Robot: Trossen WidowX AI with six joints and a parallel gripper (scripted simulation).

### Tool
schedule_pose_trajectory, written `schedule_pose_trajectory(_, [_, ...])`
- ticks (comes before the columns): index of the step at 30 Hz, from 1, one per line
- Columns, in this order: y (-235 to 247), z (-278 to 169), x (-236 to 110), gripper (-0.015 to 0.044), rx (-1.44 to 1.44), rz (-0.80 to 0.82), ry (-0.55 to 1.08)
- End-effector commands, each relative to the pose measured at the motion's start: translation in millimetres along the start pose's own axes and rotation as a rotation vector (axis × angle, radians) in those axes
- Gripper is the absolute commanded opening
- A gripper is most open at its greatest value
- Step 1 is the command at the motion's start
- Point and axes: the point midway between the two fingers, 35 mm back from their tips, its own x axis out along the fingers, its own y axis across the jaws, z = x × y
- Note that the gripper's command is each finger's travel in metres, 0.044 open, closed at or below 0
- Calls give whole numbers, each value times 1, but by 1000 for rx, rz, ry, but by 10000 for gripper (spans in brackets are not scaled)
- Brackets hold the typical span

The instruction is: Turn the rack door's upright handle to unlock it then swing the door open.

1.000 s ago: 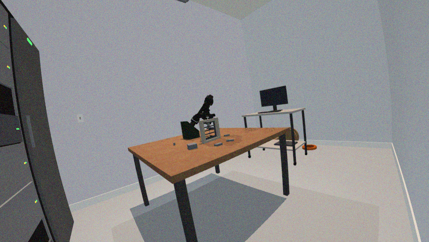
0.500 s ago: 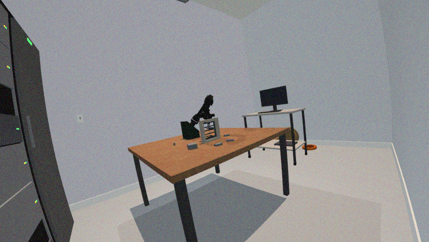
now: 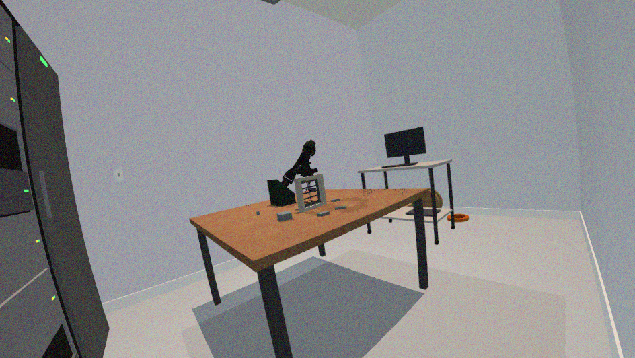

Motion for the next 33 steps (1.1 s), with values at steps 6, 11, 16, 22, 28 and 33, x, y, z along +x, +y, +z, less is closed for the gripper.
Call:
schedule_pose_trajectory(6, [-4,3,0,11,-122,0,0])
schedule_pose_trajectory(11, [-8,6,0,11,-215,0,0])
schedule_pose_trajectory(16, [-13,9,0,11,-306,-1,0])
schedule_pose_trajectory(22, [-19,15,0,11,-411,-1,-1])
schedule_pose_trajectory(28, [-26,21,0,11,-511,-1,-1])
schedule_pose_trajectory(33, [-32,28,0,11,-591,-2,-1])
